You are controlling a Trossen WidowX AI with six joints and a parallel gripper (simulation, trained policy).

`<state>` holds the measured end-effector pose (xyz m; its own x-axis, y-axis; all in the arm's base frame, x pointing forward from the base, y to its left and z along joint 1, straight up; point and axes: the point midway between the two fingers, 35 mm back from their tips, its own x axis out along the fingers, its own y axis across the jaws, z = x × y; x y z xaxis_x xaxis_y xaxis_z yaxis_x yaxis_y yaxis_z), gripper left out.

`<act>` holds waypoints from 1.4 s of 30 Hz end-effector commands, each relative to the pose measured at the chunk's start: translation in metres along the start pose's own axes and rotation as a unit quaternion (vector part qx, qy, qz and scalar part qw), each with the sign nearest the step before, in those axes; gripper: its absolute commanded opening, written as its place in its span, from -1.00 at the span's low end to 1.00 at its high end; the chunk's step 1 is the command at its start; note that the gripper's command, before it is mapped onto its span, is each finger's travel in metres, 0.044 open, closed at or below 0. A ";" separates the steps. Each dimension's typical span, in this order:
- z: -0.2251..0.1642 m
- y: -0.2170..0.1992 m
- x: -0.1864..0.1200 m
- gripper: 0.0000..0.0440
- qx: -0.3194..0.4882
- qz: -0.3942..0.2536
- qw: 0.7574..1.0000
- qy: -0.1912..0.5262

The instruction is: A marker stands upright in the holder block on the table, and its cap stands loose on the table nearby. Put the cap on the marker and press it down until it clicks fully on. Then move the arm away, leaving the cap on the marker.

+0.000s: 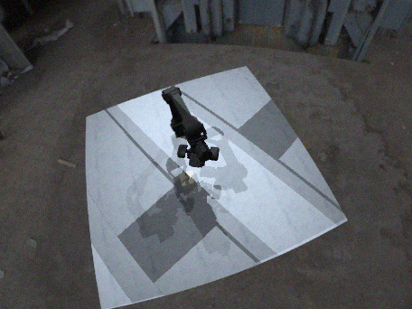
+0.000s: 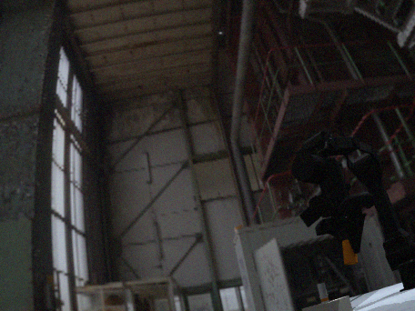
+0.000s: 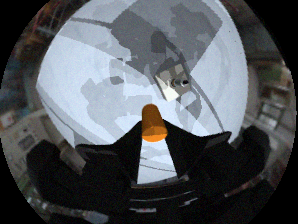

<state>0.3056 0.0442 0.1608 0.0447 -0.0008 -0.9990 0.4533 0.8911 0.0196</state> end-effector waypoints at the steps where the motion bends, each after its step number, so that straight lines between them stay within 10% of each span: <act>1: 0.013 -0.008 -0.003 -0.95 0.014 -0.002 1.000 0.001; 42: 0.052 -0.066 0.035 -1.00 0.087 -0.018 0.994 0.069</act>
<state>0.3236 -0.0381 0.1368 -0.0743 0.0301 -0.9968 0.6085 0.7933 -0.0214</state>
